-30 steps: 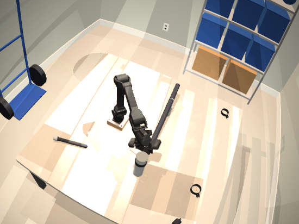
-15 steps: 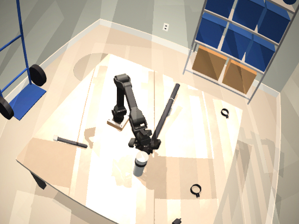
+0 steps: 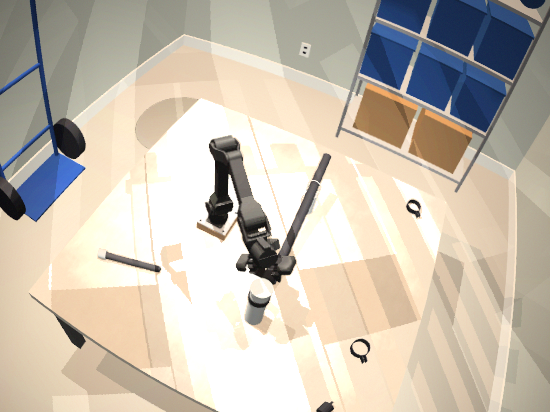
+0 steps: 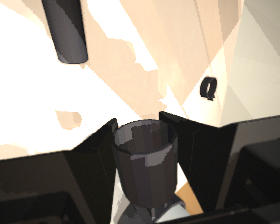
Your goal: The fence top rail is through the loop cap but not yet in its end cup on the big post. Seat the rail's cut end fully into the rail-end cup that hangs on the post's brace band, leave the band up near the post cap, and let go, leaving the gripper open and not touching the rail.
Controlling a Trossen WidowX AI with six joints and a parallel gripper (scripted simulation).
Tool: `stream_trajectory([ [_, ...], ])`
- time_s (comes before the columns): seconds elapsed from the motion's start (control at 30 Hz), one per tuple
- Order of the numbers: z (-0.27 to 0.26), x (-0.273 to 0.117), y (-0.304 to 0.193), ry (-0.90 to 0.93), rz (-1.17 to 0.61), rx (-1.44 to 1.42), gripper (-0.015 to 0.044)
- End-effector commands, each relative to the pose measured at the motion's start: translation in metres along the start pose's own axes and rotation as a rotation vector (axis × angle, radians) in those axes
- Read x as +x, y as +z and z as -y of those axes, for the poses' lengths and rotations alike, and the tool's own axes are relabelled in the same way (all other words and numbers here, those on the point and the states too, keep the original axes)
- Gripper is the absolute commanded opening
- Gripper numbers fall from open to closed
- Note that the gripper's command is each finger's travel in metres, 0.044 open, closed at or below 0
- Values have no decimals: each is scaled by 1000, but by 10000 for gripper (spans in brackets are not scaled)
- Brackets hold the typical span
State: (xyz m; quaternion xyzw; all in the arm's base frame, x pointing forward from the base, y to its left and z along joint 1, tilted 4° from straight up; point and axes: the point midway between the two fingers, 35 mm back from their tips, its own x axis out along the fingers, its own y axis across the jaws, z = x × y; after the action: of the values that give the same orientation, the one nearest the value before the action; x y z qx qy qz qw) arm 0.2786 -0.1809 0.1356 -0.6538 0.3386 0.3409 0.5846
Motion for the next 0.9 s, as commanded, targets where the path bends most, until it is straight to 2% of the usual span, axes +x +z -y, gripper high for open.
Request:
stream_trajectory([
  [0.0, 0, 0, 0, 0, 0, 0, 131],
  [0.4, 12, -18, 21, 2, 0, 4, 440],
  [0.57, 20, -34, 39, 2, 0, 8, 440],
  [0.7, 20, -30, 39, 2, 6, 16, 440],
  [0.87, 33, -43, 64, 21, -6, 338, 440],
])
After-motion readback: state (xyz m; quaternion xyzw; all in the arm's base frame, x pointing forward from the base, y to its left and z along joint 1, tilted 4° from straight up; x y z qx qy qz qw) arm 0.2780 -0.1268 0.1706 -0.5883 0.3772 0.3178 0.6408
